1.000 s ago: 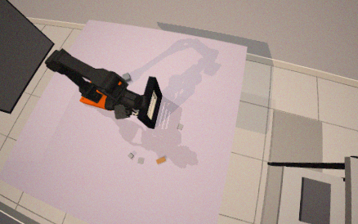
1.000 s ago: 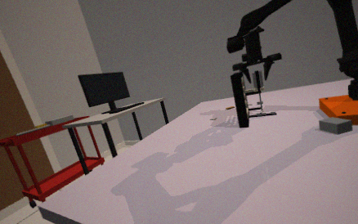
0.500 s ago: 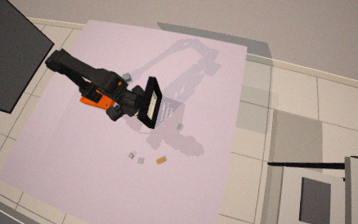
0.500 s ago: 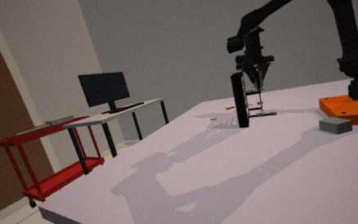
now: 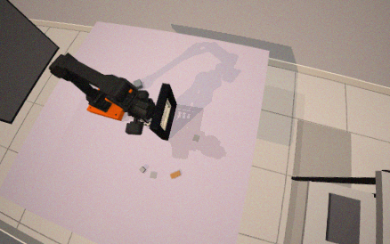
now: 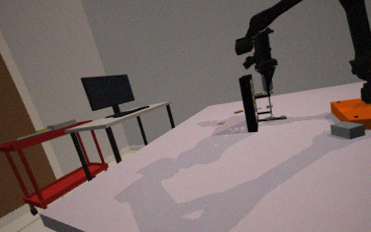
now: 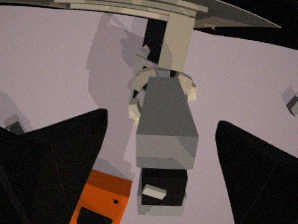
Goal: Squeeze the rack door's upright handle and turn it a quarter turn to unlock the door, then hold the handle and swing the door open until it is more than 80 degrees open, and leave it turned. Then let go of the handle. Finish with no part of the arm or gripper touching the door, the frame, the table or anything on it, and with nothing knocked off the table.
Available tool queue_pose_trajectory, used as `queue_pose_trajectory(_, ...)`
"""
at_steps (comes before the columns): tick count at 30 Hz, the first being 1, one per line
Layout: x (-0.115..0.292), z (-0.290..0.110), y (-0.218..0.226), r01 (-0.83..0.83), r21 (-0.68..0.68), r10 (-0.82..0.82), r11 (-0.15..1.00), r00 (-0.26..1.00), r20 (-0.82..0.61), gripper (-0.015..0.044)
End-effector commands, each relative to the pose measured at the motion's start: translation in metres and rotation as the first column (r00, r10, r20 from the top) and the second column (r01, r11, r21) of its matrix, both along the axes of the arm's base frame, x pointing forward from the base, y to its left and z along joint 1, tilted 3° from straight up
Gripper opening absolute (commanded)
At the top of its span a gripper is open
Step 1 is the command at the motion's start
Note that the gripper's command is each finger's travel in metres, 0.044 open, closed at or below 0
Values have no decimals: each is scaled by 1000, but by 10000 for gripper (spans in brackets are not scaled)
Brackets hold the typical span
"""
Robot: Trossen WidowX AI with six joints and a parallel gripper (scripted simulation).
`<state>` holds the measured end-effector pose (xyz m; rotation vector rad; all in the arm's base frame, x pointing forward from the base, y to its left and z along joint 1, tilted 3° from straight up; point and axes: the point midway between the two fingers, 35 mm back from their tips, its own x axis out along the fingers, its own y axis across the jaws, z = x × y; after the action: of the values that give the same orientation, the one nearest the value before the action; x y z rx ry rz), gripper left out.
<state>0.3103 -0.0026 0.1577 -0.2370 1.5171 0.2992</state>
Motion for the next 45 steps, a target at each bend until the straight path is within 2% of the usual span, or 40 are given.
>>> queue_pose_trajectory(1, 1, 0, 0, -169, -3, 169, 986, 985, 10, 298)
queue_pose_trajectory(7, 1, 0, 0, -450, -17, 450, 893, 893, 21, 298)
queue_pose_trajectory(13, 0, 0, 0, -691, -33, 692, 722, 721, 27, 298)
queue_pose_trajectory(22, 0, 0, 0, -934, -58, 935, 354, 353, 27, 298)
queue_pose_trajectory(29, 0, 0, 0, -997, -76, 1000, 15, 14, 19, 298)
queue_pose_trajectory(31, 0, 0, 0, -996, -79, 999, -50, -52, 17, 298)
queue_pose_trajectory(36, 0, 0, 0, -995, -79, 998, -58, -60, 17, 298)
queue_pose_trajectory(45, 0, 0, 0, -995, -79, 998, -58, -60, 17, 238)
